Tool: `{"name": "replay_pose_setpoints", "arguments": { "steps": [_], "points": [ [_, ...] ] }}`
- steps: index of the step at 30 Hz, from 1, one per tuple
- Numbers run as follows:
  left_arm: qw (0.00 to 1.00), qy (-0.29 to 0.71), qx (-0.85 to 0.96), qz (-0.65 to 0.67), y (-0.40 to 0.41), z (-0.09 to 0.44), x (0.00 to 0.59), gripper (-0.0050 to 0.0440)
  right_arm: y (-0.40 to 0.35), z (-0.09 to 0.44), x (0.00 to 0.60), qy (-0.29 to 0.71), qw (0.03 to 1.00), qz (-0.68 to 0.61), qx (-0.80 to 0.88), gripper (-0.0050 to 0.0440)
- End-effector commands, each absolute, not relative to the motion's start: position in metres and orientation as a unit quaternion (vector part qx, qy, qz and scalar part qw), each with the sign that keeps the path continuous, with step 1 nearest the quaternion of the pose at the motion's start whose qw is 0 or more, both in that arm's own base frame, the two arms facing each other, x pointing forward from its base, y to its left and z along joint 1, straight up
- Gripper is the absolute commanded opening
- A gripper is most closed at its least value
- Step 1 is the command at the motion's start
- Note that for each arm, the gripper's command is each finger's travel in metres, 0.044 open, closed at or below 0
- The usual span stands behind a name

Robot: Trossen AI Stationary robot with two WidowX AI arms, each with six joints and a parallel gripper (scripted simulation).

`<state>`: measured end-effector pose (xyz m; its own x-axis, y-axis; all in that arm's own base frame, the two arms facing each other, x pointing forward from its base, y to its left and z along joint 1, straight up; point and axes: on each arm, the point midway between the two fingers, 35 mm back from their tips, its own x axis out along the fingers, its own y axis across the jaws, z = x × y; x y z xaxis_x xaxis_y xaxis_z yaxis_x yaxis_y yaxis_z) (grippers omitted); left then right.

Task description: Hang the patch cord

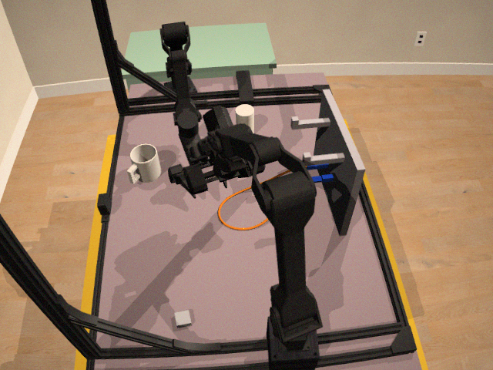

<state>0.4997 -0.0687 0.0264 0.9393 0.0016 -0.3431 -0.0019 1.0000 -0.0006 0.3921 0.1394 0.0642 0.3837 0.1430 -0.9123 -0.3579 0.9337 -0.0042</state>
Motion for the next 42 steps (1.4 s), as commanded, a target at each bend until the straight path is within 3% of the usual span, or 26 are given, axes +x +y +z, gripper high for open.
{"name": "replay_pose_setpoints", "arguments": {
  "steps": [1, 17, 29, 42],
  "points": [
    [0.987, 0.162, -0.002, 0.000, -0.070, 0.037, 0.503, 0.0440, 0.151, 0.056, 0.396, 0.558, 0.807, 0.159, -0.112, 0.0440],
    [0.987, 0.162, -0.002, 0.000, -0.070, 0.037, 0.503, 0.0440, 0.155, 0.026, 0.387, 0.593, 0.779, 0.162, -0.124, 0.0440],
    [0.987, 0.162, -0.002, 0.000, -0.070, 0.037, 0.503, 0.0440, 0.155, -0.034, 0.387, 0.593, 0.779, 0.162, -0.124, 0.0440],
    [0.987, 0.162, -0.002, 0.000, -0.070, 0.037, 0.503, 0.0440, 0.156, -0.033, 0.391, 0.586, 0.784, 0.163, -0.122, 0.0440]
  ]
}}
